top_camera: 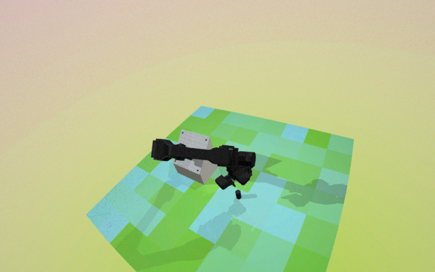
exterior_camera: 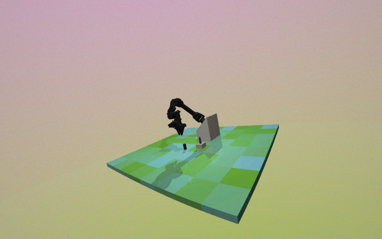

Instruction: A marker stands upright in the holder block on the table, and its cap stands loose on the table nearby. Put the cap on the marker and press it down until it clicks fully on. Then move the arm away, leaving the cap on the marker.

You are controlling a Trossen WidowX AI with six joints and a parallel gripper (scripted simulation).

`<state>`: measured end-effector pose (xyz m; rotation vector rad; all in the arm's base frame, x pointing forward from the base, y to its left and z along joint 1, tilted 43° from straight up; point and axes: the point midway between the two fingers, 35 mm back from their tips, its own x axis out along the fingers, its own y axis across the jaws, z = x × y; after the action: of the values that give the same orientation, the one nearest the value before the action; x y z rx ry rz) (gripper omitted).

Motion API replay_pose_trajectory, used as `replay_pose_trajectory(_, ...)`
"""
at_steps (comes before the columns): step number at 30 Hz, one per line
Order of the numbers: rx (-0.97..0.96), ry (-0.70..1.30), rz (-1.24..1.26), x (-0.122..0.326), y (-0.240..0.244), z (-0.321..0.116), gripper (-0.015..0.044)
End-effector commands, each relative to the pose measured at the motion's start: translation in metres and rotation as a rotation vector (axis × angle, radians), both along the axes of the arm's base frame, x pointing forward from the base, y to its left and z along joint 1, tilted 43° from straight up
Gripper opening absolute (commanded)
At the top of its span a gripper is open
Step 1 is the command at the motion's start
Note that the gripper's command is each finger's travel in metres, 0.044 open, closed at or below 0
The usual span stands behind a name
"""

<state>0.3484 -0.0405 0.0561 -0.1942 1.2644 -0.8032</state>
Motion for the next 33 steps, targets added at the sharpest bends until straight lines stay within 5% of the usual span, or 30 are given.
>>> replay_pose_trajectory(1,-0.059,0.143,0.036,-0.014,-0.010,-0.025,0.0239)
replay_pose_trajectory(33,-0.061,0.143,0.035,-0.016,-0.060,-0.075,0.0239)
